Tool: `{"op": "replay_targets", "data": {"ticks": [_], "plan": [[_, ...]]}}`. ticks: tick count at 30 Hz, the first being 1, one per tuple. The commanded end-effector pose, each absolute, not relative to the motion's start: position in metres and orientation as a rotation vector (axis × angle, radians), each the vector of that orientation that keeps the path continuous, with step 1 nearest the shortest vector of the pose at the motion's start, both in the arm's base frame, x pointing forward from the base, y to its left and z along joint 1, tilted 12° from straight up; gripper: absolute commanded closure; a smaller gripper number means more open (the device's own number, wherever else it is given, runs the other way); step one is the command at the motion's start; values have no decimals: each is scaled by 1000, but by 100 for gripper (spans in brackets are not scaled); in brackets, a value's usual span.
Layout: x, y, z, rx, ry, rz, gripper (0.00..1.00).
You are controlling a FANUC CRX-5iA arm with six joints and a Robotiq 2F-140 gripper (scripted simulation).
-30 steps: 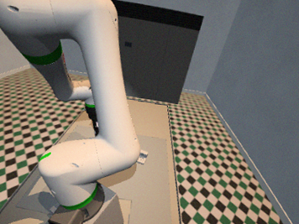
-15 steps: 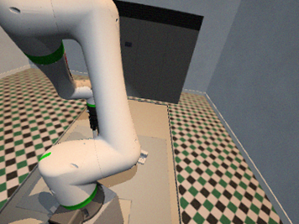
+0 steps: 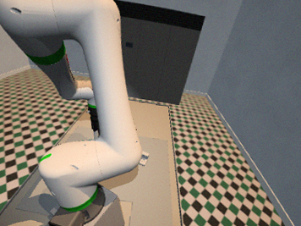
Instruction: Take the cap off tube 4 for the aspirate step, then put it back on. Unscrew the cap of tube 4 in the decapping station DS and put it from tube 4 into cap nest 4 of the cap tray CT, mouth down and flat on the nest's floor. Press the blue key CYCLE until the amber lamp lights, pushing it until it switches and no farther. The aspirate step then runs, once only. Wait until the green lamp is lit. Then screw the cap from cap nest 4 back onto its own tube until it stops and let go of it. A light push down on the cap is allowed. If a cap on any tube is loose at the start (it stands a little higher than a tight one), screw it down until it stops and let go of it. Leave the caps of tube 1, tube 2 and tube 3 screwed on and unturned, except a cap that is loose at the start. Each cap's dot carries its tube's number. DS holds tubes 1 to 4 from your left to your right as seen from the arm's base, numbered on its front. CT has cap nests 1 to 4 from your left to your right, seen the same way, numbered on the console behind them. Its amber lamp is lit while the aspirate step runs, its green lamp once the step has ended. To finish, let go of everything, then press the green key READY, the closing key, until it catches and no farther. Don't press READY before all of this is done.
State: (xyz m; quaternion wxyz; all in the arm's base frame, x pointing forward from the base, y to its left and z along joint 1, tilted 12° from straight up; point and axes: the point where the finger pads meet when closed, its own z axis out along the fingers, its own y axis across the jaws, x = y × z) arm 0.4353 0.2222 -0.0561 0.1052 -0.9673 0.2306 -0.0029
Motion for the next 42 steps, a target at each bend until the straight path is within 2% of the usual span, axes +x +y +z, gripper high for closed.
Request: {"op": "replay_targets", "data": {"ticks": [1,17,24,25,39,42], "plan": [[435,222,-56,-2754,1017,21,65],[435,222,-56,-2237,1926,126,65],[435,222,-56,-2237,1926,126,65],[435,222,-56,-2237,1926,126,100],[435,222,-56,-2237,1926,126,100],[435,222,-56,-2371,1750,105,100]]}}
